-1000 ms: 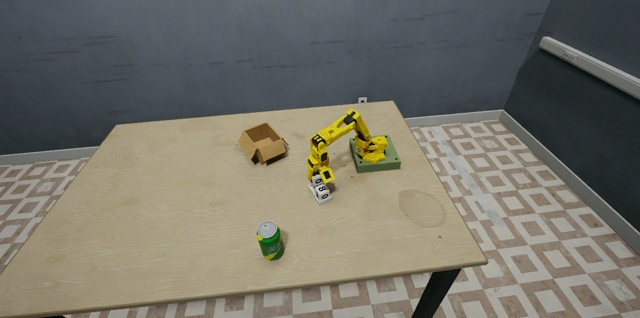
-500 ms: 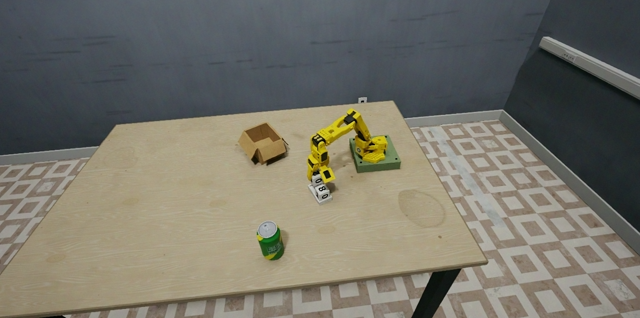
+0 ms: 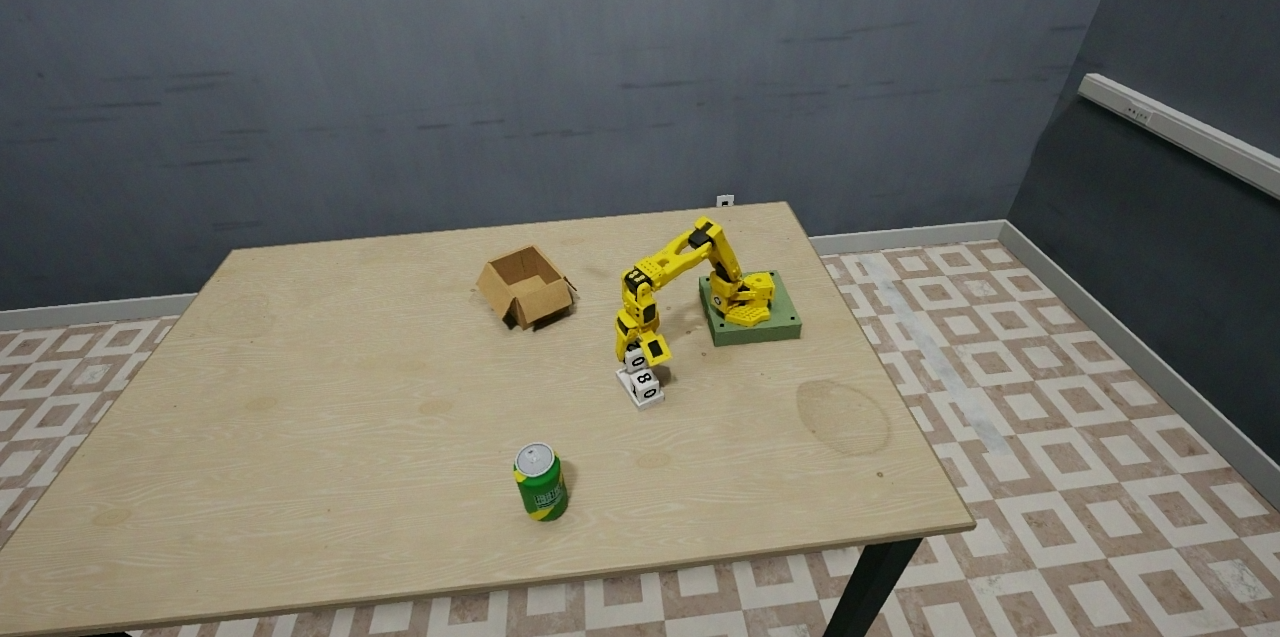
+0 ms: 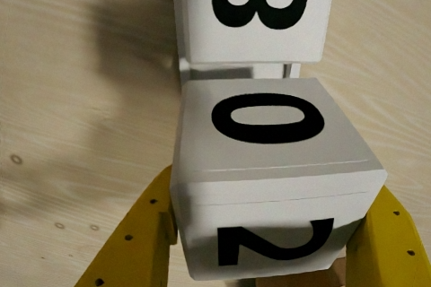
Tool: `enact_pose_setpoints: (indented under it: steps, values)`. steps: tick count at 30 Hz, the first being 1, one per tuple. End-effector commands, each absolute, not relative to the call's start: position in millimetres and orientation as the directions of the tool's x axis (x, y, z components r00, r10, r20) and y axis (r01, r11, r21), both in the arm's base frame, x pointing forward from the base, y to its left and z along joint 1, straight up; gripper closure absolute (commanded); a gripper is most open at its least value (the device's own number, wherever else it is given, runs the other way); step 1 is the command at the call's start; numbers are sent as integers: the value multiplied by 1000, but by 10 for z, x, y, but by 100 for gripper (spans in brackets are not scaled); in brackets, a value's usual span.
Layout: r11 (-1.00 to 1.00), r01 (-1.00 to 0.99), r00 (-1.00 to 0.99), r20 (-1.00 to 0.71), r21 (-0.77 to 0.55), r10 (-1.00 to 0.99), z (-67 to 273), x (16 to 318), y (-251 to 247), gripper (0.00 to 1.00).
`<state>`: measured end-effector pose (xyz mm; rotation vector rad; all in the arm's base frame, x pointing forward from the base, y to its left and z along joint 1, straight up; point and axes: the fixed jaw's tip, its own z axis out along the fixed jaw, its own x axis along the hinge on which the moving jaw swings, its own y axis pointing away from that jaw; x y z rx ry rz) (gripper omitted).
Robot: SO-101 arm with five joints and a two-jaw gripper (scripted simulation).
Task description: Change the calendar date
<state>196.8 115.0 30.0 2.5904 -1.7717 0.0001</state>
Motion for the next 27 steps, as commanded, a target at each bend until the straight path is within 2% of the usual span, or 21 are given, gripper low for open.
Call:
enact_pose_setpoints:
  steps: [1, 27]
  values:
    - [-365, -931, 365, -3, -17, -931, 332, 1963, 1174, 100]
    - [-365, -931, 365, -3, -17, -931, 275, 1980, 1184, 100]
